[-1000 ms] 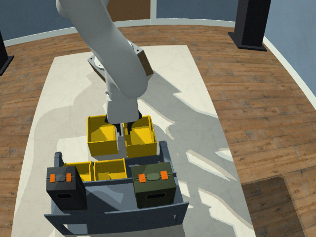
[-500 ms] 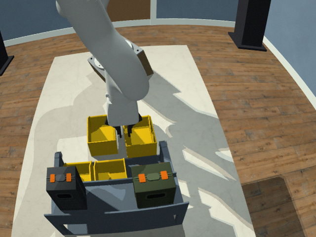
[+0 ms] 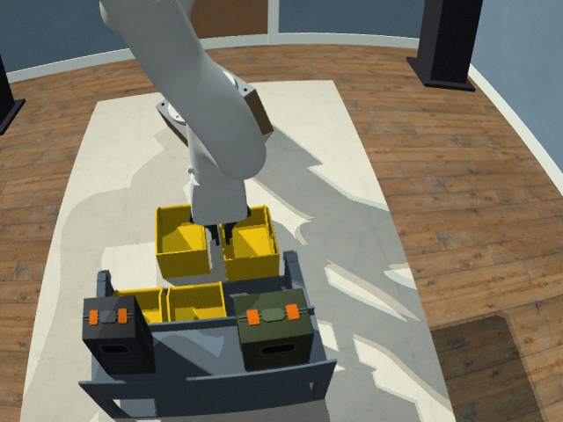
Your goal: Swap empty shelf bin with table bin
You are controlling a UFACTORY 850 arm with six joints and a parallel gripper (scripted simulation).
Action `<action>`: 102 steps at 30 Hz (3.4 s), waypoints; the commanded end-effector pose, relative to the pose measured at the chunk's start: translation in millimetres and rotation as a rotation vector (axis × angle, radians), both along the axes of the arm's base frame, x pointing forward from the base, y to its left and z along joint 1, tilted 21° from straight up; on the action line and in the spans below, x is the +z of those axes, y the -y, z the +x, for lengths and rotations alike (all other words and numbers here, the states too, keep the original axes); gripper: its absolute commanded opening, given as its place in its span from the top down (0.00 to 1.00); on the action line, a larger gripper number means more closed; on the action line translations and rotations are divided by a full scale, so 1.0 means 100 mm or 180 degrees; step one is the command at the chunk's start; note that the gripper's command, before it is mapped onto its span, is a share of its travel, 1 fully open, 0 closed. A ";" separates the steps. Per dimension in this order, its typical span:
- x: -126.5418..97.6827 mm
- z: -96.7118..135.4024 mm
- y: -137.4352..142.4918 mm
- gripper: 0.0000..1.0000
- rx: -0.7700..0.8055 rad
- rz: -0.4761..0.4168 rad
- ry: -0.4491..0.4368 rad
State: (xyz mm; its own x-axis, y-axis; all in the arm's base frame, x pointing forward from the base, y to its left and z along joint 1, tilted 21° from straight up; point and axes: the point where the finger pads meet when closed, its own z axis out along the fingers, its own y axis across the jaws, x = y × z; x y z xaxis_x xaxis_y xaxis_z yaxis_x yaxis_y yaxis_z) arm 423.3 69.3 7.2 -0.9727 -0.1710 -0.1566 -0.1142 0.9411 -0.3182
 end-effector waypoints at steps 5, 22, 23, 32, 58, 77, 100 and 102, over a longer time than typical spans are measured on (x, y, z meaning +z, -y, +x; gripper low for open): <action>0.00 0.01 0.00 1.00 0.0001 0.0002 0.0004; 0.00 0.01 0.00 1.00 0.0001 0.0002 0.0004; 0.00 0.01 0.00 1.00 0.0001 0.0002 0.0004; 0.01 0.01 0.00 1.00 0.0001 0.0002 0.0004; 0.45 -0.09 -0.14 1.00 0.0001 0.0002 0.0004; 0.79 -0.16 -0.25 1.00 0.0001 0.0001 0.0004; 0.81 -0.17 -0.25 1.00 0.0001 0.0002 0.0004; 0.81 -0.17 -0.24 1.00 0.0001 0.0002 0.0004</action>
